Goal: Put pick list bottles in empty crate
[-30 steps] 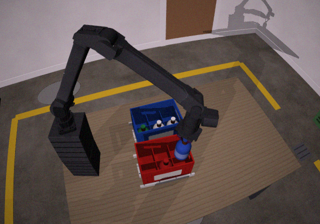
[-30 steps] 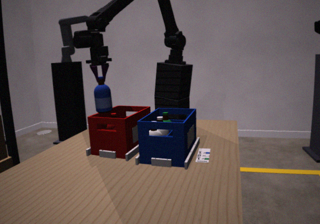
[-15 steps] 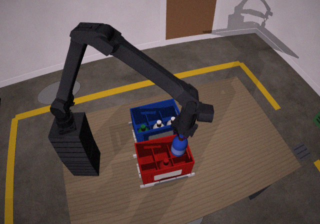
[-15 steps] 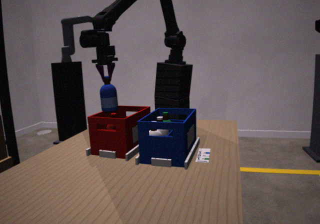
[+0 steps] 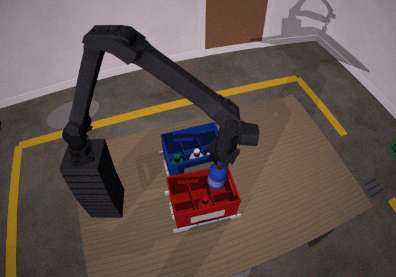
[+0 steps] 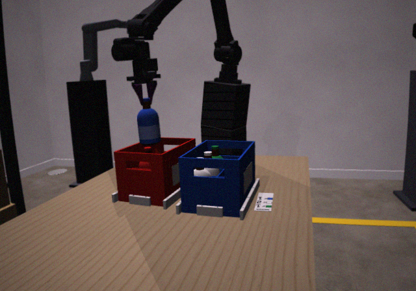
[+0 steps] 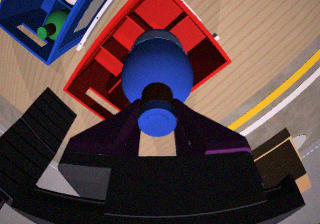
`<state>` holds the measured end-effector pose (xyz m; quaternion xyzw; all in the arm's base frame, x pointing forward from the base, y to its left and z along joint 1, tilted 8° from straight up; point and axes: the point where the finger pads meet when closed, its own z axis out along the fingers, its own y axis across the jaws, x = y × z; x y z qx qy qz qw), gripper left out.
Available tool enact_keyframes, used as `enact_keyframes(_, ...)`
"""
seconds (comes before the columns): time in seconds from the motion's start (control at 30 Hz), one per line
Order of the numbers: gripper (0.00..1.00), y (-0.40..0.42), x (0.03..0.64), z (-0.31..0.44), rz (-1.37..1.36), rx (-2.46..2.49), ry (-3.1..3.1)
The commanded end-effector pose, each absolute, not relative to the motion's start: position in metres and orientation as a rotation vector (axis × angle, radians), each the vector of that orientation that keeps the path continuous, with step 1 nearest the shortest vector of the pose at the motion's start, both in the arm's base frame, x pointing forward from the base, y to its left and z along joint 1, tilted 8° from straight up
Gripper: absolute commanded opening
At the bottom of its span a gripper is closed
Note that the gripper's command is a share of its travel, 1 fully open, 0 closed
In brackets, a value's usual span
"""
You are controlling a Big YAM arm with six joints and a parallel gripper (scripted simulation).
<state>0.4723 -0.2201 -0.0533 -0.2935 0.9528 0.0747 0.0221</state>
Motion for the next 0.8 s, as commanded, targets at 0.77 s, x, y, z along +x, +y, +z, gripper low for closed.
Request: enact_keyframes(0.77, 0.0, -0.184, 0.487, -0.006, 0.114, -0.89, 2.882)
